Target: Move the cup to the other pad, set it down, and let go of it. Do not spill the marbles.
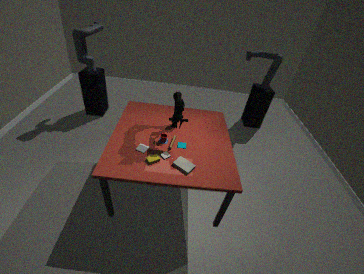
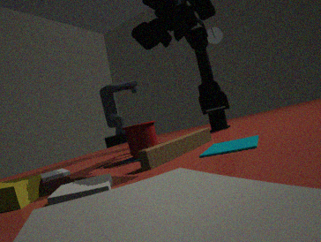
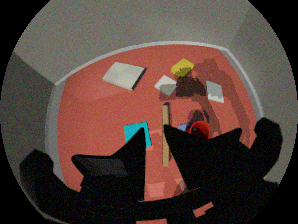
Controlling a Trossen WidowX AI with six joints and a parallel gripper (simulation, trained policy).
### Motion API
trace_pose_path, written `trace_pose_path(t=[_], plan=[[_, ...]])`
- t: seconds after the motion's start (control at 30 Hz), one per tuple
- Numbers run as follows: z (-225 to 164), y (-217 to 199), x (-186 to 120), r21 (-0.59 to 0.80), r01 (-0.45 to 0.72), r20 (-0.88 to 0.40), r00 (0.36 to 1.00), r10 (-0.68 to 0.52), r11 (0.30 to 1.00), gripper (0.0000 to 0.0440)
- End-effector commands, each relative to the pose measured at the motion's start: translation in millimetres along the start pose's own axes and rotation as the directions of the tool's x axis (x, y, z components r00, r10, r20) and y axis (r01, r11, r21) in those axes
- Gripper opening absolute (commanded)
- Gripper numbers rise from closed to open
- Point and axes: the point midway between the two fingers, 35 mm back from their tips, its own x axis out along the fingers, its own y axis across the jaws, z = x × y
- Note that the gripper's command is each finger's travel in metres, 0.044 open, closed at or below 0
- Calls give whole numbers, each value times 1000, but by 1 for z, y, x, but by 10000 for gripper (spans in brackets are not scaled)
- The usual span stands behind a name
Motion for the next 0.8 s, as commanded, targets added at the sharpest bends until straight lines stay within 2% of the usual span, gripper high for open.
trace_pose_path(t=[0.0, 0.77], plan=[[-3, -3, 2, -17, 20, -61, 998, -21, 1000, 119], [-24, -35, 24, -143, 73, -371, 921, -122, 987, 118]])
